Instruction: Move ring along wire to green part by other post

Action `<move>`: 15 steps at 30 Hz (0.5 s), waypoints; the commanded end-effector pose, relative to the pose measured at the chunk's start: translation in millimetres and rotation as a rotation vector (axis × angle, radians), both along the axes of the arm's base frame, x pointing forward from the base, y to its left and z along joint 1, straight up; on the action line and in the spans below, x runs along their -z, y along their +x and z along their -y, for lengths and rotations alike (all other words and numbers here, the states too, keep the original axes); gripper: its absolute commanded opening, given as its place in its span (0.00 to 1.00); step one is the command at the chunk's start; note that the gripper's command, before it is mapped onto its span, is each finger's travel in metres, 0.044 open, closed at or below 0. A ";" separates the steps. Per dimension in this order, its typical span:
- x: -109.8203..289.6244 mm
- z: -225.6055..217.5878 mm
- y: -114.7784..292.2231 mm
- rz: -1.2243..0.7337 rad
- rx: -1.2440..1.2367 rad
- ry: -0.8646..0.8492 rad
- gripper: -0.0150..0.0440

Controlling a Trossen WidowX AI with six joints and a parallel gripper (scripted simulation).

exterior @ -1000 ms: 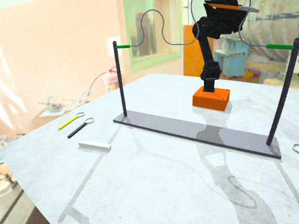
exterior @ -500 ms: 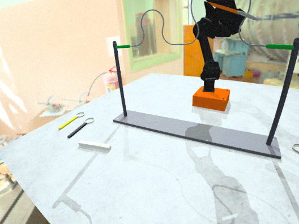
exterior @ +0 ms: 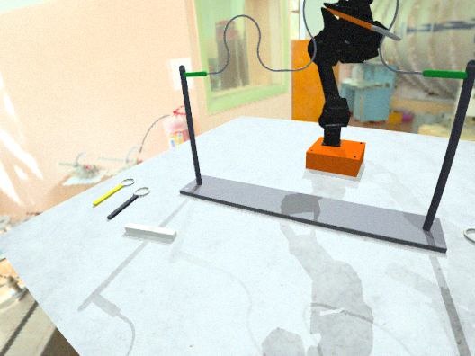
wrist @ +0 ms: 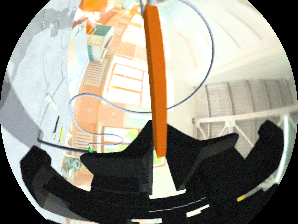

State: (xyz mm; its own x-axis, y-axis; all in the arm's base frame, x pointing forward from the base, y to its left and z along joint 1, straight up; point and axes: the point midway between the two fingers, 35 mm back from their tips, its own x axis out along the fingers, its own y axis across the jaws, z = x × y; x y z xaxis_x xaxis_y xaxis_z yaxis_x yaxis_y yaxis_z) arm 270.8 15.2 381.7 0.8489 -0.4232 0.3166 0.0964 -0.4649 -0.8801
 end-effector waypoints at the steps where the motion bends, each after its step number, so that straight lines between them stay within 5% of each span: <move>1: 7.6 3.1 -0.2 0.004 -0.006 0.028 0.00; 15: 44.6 14.3 -0.2 0.017 -0.007 0.255 0.00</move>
State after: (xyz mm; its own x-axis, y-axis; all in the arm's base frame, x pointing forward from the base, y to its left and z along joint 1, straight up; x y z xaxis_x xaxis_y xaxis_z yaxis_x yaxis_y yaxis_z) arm 271.4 4.2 348.8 0.8503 -0.4667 0.2433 0.1130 -0.2897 -0.9504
